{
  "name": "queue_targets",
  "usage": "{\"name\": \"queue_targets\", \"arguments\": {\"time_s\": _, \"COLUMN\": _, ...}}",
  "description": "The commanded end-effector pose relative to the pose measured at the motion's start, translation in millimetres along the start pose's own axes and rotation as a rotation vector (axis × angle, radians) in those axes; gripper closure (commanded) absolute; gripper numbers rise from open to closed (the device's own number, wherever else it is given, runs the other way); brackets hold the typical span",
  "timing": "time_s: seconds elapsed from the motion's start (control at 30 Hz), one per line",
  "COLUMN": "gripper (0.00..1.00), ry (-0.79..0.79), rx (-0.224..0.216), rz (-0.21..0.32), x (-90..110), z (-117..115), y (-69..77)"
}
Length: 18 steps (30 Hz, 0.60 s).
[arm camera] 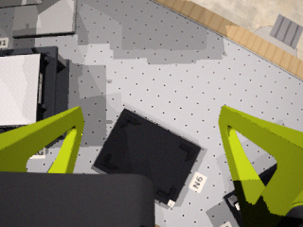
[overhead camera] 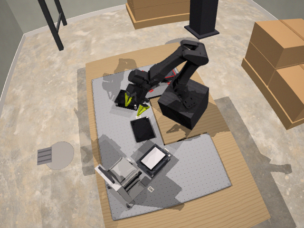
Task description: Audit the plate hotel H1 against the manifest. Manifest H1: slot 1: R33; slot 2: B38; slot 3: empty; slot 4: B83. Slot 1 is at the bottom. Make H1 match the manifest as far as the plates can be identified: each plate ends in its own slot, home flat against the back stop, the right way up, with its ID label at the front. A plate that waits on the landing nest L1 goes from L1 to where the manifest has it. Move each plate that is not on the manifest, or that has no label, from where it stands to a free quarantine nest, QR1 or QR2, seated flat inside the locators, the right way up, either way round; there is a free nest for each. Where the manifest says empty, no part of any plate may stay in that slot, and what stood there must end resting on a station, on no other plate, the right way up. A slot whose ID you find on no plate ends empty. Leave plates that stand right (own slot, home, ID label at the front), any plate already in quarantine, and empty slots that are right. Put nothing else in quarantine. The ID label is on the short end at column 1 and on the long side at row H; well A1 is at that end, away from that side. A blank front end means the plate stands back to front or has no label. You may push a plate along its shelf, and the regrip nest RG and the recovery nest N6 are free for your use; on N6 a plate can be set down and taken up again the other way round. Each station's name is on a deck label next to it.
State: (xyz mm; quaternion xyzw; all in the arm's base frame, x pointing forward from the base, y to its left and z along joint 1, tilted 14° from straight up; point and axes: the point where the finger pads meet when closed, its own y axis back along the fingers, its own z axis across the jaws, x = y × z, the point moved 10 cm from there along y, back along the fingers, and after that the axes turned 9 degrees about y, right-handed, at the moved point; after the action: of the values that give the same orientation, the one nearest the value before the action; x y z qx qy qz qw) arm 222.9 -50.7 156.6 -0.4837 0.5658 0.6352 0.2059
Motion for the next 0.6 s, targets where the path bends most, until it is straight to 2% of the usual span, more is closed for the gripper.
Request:
{"name": "queue_targets", "arguments": {"time_s": 0.0, "gripper": 0.0, "ry": 0.021, "rx": -0.036, "rz": -0.013, "x": 1, "z": -8, "y": 5.2}}
{"name": "queue_targets", "arguments": {"time_s": 0.53, "gripper": 0.0, "ry": 0.02, "rx": -0.035, "rz": -0.014, "x": 29, "z": -39, "y": 27.1}}
{"name": "queue_targets", "arguments": {"time_s": 0.57, "gripper": 0.0, "ry": 0.016, "rx": -0.038, "rz": -0.012, "x": 33, "z": -38, "y": 24.6}}
